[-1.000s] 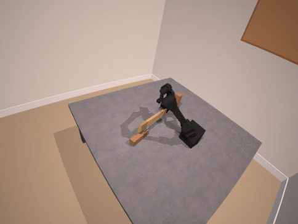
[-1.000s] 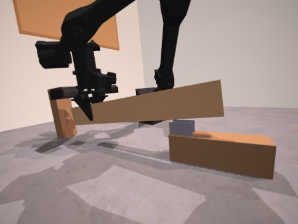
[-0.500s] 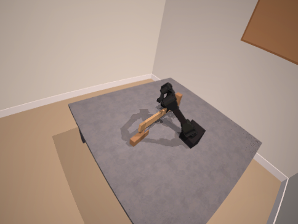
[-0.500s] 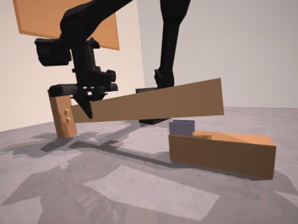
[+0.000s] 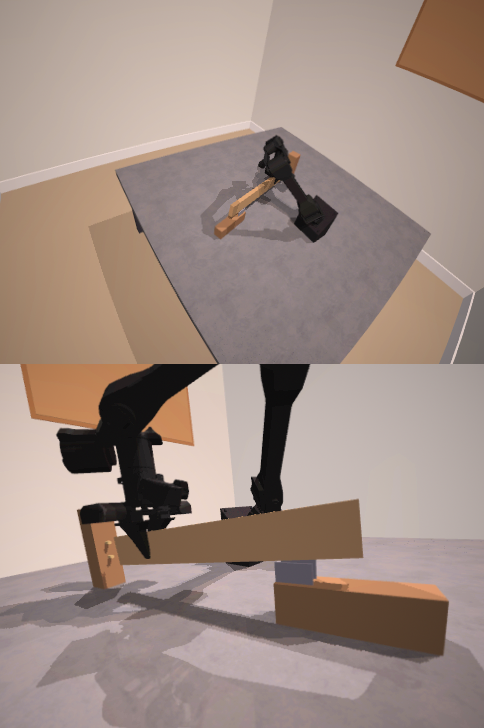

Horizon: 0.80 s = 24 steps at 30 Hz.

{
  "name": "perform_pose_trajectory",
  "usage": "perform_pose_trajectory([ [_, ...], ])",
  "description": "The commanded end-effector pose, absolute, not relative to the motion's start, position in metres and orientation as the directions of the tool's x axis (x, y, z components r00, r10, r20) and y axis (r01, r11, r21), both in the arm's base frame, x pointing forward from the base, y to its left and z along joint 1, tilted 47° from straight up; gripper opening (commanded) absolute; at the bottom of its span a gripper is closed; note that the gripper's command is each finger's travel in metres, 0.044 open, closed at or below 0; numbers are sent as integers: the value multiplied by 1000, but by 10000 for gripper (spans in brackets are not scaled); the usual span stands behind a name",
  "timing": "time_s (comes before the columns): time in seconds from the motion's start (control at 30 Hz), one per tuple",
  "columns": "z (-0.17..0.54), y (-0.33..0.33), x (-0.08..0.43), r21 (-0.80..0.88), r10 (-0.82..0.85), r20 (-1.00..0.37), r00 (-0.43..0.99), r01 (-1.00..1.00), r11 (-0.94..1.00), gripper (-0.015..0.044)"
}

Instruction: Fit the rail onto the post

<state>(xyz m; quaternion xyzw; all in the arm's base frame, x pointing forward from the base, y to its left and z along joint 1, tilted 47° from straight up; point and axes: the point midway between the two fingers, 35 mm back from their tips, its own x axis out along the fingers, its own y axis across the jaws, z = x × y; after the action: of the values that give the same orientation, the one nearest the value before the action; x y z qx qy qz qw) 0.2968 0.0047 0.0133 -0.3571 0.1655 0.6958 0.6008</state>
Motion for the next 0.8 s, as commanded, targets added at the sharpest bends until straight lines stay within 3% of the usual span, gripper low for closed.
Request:
perform_pose_trajectory([
  [0.0, 15, 3, 297, -199, 724, -689, -16, -957, -211, 0],
  [0.77, 12, 4, 296, -199, 724, -689, -16, -957, -211, 0],
])
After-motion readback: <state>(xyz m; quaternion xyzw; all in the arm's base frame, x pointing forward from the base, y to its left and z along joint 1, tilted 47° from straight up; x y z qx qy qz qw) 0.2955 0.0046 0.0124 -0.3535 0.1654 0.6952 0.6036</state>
